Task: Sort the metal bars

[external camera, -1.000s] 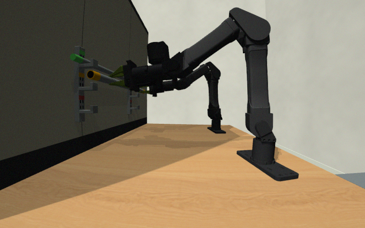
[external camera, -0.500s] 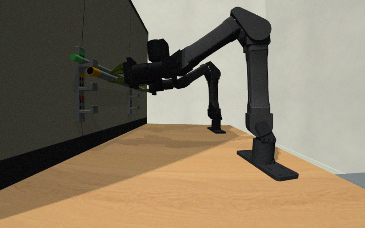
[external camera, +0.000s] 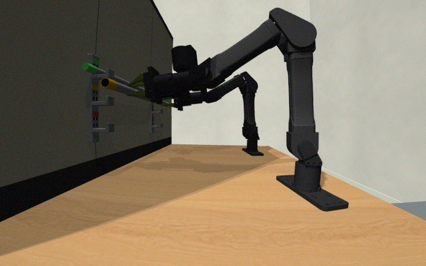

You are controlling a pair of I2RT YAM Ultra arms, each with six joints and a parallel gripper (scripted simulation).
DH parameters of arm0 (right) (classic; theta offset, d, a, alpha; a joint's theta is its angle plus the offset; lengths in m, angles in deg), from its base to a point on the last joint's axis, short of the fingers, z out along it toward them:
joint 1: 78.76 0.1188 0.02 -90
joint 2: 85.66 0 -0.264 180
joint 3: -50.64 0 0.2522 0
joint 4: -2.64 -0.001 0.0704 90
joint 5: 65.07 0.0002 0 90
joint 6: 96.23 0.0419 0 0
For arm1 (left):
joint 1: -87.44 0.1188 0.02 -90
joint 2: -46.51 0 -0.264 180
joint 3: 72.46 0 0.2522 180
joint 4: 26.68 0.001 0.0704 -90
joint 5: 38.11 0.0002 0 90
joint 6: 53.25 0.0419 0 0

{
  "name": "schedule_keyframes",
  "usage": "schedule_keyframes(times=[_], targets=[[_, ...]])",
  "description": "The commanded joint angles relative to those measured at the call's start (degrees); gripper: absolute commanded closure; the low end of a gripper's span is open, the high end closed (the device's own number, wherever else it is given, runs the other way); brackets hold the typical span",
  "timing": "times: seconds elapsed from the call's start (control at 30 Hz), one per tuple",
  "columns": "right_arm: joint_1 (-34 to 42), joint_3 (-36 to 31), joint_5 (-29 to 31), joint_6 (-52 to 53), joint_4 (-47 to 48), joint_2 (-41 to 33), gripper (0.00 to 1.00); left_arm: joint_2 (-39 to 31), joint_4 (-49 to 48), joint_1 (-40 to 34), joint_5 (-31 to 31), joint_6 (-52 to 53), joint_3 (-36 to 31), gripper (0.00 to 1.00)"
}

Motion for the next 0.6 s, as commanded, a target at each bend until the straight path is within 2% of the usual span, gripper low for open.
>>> schedule_keyframes(times=[0.0, 0.57], targets=[[0.02, 2.45, 0.81, -2.39, 2.87, -2.44, 1.00, -2.34, -3.02, -0.09, -0.13, 1.31, 2.40, 1.00], [0.02, 1.67, 0.81, -2.38, 3.95, -2.00, 1.00, -1.95, -4.11, -0.08, -0.16, 1.25, 1.52, 1.00]])
